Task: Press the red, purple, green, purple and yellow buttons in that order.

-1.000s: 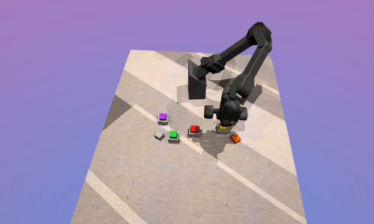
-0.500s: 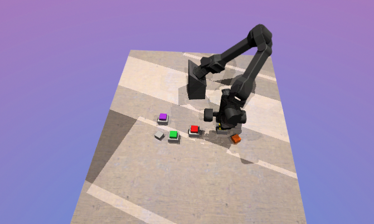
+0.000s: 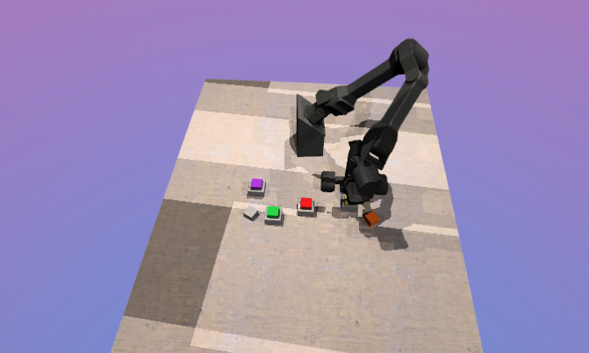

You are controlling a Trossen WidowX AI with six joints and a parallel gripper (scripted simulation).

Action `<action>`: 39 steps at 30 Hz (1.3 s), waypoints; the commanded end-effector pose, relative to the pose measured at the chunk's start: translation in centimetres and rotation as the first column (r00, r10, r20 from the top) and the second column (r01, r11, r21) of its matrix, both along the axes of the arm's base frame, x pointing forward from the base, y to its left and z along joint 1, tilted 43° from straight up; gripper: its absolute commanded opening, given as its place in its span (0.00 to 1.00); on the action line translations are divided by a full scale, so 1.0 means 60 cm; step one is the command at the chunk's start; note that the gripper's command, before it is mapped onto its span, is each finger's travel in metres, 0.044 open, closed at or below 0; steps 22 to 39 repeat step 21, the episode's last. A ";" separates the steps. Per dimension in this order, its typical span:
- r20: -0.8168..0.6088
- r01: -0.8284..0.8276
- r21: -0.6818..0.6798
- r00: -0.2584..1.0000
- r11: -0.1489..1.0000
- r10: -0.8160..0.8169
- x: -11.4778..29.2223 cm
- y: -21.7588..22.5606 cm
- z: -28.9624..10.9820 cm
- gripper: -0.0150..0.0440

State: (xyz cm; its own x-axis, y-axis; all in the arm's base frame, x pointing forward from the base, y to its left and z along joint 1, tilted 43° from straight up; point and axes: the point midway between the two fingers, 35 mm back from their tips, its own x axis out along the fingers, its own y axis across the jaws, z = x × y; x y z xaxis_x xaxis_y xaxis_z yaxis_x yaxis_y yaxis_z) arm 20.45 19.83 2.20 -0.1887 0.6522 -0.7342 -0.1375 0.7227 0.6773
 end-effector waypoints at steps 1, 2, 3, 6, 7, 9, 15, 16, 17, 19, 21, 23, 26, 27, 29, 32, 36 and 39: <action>-0.005 0.003 -0.002 1.000 1.000 -0.003 -0.001 0.000 -0.001 0.29; 0.000 0.000 -0.001 1.000 1.000 0.000 0.001 -0.003 0.003 0.29; -0.001 0.001 -0.002 1.000 1.000 -0.001 0.004 -0.012 0.012 0.29; -0.004 0.003 -0.004 1.000 1.000 -0.003 0.010 -0.037 0.040 0.29; -0.004 0.003 -0.004 1.000 1.000 -0.003 0.010 -0.037 0.040 0.29; -0.004 0.003 -0.004 1.000 1.000 -0.003 0.011 -0.037 0.044 0.33; -0.003 0.003 -0.003 1.000 1.000 -0.003 0.019 -0.021 0.177 0.60; -0.003 0.003 -0.003 1.000 1.000 -0.003 0.017 -0.020 0.190 0.64; -0.003 0.003 -0.003 1.000 1.000 -0.003 0.017 -0.020 0.194 0.69; -0.003 0.003 -0.003 1.000 1.000 -0.003 0.017 -0.020 0.194 0.78; -0.003 0.003 -0.003 1.000 1.000 -0.003 0.017 -0.020 0.194 0.82; -0.003 0.003 -0.003 1.000 1.000 -0.003 0.017 -0.020 0.194 0.82; -0.003 0.003 -0.003 1.000 1.000 -0.003 0.017 -0.020 0.194 0.82; -0.003 0.003 -0.003 1.000 1.000 -0.003 0.017 -0.020 0.194 0.82; -0.003 0.003 -0.003 1.000 1.000 -0.003 0.017 -0.020 0.194 0.82; -0.003 0.003 -0.003 1.000 1.000 -0.003 0.017 -0.020 0.194 0.82; -0.003 0.003 -0.003 1.000 1.000 -0.003 0.017 -0.020 0.194 0.82; -0.003 0.003 -0.003 1.000 1.000 -0.003 0.017 -0.020 0.194 0.82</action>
